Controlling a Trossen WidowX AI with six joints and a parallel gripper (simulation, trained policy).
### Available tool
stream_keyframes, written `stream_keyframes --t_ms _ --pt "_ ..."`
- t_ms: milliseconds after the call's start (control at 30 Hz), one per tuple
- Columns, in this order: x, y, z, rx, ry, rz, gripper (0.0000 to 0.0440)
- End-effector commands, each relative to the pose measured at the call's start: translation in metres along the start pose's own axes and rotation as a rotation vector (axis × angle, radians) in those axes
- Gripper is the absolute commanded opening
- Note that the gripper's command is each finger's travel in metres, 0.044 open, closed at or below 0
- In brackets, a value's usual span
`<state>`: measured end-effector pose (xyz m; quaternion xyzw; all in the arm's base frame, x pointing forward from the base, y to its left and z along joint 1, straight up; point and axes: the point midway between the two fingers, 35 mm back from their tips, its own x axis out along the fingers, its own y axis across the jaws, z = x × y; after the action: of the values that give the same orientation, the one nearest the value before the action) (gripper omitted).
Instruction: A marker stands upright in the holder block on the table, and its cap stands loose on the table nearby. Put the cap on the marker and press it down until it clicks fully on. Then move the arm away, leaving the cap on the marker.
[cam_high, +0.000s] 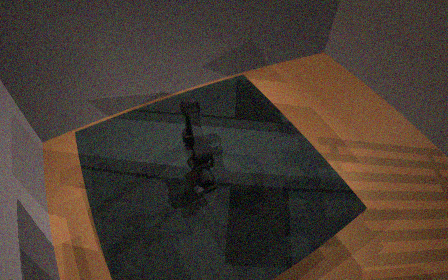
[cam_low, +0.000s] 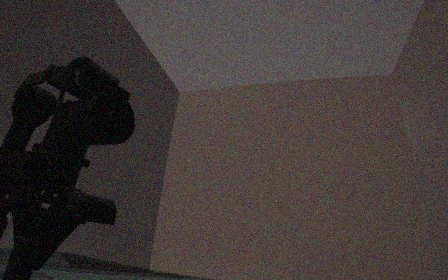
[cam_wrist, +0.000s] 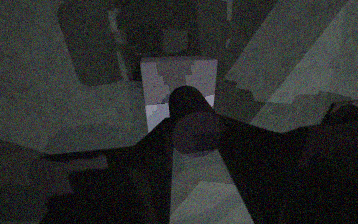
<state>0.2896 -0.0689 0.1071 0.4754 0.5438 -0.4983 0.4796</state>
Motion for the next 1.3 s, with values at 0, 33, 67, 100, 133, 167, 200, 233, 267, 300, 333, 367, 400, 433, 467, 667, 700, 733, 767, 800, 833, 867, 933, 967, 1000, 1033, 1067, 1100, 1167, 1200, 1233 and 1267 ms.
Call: stream_keyframes --t_ms 0,33,67,100,133,167,200,233,267,300,333,367,400,433,467,667,700,733,767,800,833,867,933,967,1000,1033,1067,1100,1167,1200,1233,1267 --pt "0.0168 -0.0072 0.0021 -0.014 0.004 -0.055 0.0070" --pt "0.0175 -0.0072 0.0026 -0.017 0.003 -0.055 0.0071" --pt "0.0183 -0.0072 0.0030 -0.020 0.002 -0.056 0.0072" --pt "0.0187 -0.0072 0.0032 -0.022 0.001 -0.056 0.0073" --pt "0.0190 -0.0072 0.0034 -0.023 0.001 -0.056 0.0075" --pt "0.0192 -0.0073 0.0036 -0.024 0.000 -0.056 0.0076" --pt "0.0195 -0.0073 0.0037 -0.025 0.000 -0.056 0.0077" --pt "0.0197 -0.0073 0.0039 -0.026 -0.001 -0.056 0.0078" --pt "0.0198 -0.0073 0.0040 -0.027 -0.001 -0.056 0.0080" --pt "0.0200 -0.0073 0.0041 -0.028 -0.001 -0.056 0.0081" --pt "0.0201 -0.0073 0.0042 -0.028 -0.002 -0.057 0.0082" --pt "0.0203 -0.0073 0.0043 -0.029 -0.002 -0.057 0.0083" --pt "0.0204 -0.0073 0.0044 -0.030 -0.002 -0.057 0.0085" --pt "0.0205 -0.0073 0.0045 -0.030 -0.002 -0.057 0.0086" --pt "0.0205 -0.0073 0.0045 -0.031 -0.003 -0.057 0.0087" --pt "0.0209 -0.0073 0.0048 -0.033 -0.003 -0.057 0.0095" --pt "0.0209 -0.0073 0.0048 -0.033 -0.003 -0.057 0.0096" --pt "0.0210 -0.0073 0.0048 -0.034 -0.003 -0.057 0.0098" --pt "0.0210 -0.0073 0.0049 -0.034 -0.004 -0.057 0.0099" --pt "0.0210 -0.0073 0.0049 -0.034 -0.004 -0.057 0.0100" --pt "0.0211 -0.0073 0.0049 -0.034 -0.004 -0.057 0.0102" --pt "0.0211 -0.0073 0.0050 -0.035 -0.004 -0.057 0.0103" --pt "0.0212 -0.0074 0.0050 -0.035 -0.004 -0.057 0.0106" --pt "0.0212 -0.0074 0.0050 -0.035 -0.004 -0.057 0.0107" --pt "0.0212 -0.0074 0.0051 -0.035 -0.004 -0.057 0.0108" --pt "0.0213 -0.0074 0.0051 -0.036 -0.004 -0.057 0.0110" --pt "0.0213 -0.0074 0.0051 -0.036 -0.004 -0.057 0.0111" --pt "0.0213 -0.0074 0.0051 -0.036 -0.004 -0.057 0.0112" --pt "0.0214 -0.0074 0.0052 -0.036 -0.004 -0.057 0.0115" --pt "0.0214 -0.0074 0.0052 -0.037 -0.004 -0.057 0.0116" --pt "0.0214 -0.0074 0.0052 -0.037 -0.005 -0.057 0.0118" --pt "0.0215 -0.0074 0.0052 -0.037 -0.005 -0.057 0.0119"
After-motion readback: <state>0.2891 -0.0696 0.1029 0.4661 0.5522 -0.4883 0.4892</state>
